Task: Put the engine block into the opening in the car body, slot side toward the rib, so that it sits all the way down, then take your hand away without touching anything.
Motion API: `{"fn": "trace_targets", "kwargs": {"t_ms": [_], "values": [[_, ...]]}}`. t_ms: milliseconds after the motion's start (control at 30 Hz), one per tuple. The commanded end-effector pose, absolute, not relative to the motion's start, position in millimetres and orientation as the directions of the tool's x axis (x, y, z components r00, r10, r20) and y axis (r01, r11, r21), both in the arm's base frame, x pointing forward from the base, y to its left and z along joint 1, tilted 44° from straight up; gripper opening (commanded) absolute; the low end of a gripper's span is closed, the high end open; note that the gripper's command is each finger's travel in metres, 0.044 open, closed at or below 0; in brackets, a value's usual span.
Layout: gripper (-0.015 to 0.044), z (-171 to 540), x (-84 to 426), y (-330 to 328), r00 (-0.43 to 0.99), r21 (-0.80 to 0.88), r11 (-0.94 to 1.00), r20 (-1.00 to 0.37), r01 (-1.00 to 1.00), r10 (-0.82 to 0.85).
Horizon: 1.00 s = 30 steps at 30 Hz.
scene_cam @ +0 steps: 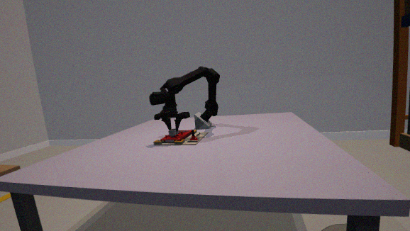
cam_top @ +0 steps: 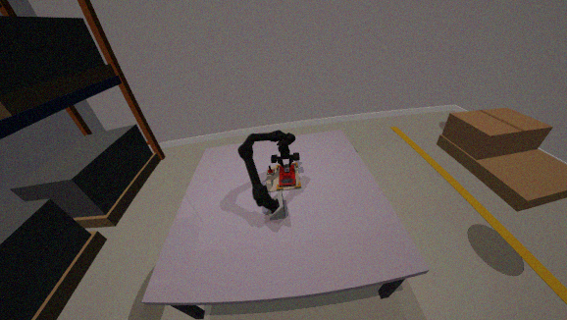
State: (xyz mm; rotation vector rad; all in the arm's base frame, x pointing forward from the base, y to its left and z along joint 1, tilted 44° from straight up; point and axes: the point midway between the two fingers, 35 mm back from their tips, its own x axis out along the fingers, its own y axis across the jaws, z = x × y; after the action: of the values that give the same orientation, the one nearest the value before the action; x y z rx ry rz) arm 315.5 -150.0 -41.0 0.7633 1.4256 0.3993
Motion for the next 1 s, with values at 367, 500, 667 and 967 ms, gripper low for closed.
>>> {"fn": "trace_targets", "kwargs": {"t_ms": [367, 500, 667, 967], "values": [[0.0158, -42.1, 316.3, -149.1, 0.14, 0.682, 0.705, -0.73, 0.194, 0.669], [0.0158, -42.4, 316.3, -148.8, 0.14, 0.682, 0.705, -0.73, 0.194, 0.669], [0.0158, -42.8, 316.4, -148.3, 0.14, 0.682, 0.705, -0.73, 0.194, 0.669], [0.0158, -43.5, 316.5, -147.6, 0.14, 0.682, 0.705, -0.73, 0.194, 0.669]]}}
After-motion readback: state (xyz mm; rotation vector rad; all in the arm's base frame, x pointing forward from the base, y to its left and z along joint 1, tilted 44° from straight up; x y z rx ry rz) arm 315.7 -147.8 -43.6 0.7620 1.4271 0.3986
